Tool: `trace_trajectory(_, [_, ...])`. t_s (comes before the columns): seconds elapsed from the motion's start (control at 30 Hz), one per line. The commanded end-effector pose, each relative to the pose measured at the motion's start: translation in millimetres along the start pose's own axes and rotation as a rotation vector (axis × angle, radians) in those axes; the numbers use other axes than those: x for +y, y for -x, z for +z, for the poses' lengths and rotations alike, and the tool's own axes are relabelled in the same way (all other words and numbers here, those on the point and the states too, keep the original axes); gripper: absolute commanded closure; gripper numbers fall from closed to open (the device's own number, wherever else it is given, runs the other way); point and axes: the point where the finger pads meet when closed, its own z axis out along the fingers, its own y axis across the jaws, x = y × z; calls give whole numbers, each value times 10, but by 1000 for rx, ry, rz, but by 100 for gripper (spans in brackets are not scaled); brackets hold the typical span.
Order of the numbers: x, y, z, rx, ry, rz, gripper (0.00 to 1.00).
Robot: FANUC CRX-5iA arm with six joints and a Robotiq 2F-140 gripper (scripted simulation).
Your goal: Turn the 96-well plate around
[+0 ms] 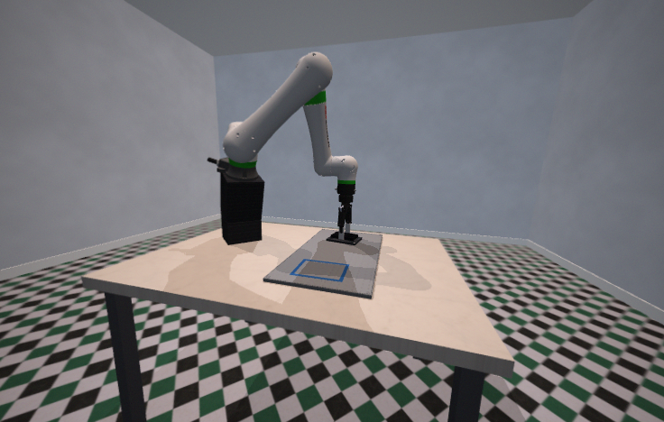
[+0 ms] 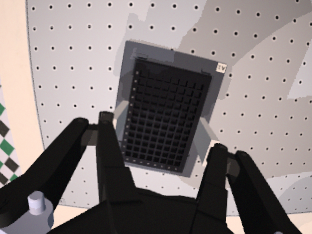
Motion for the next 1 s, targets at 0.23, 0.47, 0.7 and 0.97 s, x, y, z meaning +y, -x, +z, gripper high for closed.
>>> trace_trajectory(0.23, [-1,-2,-153,0,0,0,100])
trace_trajectory(0.47, [-1,-2,-269,0,0,0,100])
trace_trajectory(0.7, [-1,-2,-353,0,0,0,100])
trace_trajectory(0.97, [-1,-2,-486,0,0,0,100])
